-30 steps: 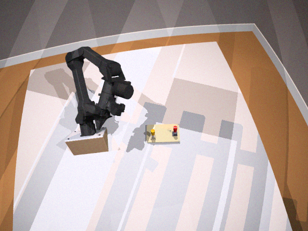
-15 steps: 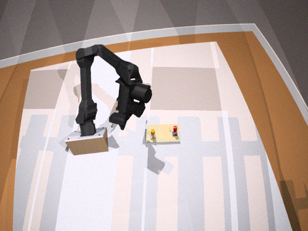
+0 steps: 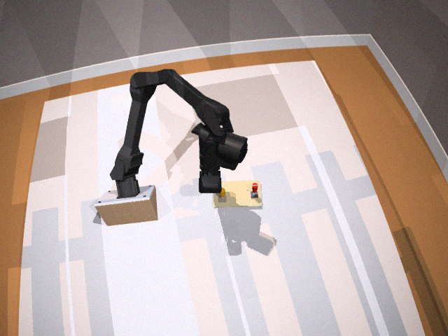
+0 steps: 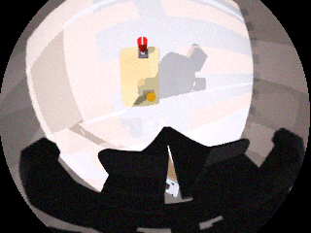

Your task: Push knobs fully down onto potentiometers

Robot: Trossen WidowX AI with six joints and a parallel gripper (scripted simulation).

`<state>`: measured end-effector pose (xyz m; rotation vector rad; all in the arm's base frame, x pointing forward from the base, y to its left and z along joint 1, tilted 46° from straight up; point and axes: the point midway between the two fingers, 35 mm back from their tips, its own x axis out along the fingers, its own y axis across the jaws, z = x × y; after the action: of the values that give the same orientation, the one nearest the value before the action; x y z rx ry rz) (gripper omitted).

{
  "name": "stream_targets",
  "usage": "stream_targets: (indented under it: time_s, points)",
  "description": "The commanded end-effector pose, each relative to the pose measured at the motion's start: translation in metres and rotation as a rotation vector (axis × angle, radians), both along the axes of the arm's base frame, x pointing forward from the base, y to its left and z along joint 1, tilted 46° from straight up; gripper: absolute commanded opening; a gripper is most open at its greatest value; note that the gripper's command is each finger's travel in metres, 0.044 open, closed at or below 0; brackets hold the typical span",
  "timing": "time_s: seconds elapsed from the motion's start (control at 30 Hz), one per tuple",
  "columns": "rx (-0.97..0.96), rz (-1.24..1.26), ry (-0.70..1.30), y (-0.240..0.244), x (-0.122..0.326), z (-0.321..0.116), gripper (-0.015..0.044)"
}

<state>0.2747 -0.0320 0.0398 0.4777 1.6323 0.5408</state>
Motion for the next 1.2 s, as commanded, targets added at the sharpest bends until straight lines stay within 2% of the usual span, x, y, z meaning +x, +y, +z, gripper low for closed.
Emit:
stream_targets:
  time_s: [0.0,1.17]
  points:
    - [0.116,0.03,-0.075,0.013,0.025,-0.004,0.0]
    - [0.155,0.038,-0.099,0.047,0.029,-0.034,0.0]
